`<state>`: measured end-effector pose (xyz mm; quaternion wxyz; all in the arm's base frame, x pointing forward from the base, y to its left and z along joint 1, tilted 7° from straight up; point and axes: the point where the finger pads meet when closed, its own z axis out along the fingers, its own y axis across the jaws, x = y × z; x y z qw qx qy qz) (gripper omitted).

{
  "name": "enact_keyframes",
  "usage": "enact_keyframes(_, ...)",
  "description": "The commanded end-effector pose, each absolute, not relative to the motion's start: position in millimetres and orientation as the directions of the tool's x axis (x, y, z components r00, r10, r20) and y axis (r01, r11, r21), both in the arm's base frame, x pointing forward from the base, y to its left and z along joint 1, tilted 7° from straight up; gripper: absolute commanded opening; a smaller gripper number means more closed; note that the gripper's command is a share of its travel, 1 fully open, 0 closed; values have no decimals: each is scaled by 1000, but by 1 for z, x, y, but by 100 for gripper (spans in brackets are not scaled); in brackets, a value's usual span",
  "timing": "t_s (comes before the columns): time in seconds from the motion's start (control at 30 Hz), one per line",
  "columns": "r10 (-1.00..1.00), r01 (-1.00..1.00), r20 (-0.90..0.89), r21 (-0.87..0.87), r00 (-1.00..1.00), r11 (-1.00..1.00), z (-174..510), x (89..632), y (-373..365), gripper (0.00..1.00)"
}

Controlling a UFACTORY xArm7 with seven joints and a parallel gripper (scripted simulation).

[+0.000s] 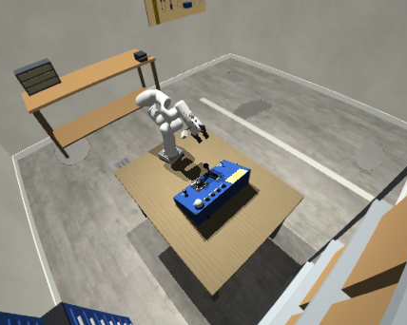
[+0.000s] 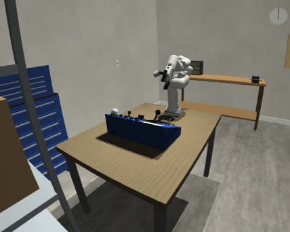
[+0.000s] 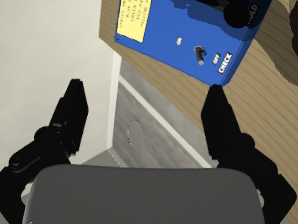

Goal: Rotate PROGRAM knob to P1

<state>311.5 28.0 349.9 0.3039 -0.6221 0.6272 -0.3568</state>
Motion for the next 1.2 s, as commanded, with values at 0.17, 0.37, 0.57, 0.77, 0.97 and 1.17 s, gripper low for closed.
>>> enact_keyframes(0.17,-984,-543,-125,-821,-128,175,352,314,20,100)
enact_keyframes(0.37,-984,-543,-125,-821,-128,175,352,314,20,100)
enact_keyframes(0.57,-925,-510,-313,-772,-215,380,353,317,11,100)
enact_keyframes(0.77,-925,-510,-313,-772,-215,380,353,317,11,100)
enact_keyframes(0.97,-877,-486,-405,-730,-258,480,353,318,6,100)
enact_keyframes(1.17,-877,-486,-405,-730,-258,480,353,318,6,100)
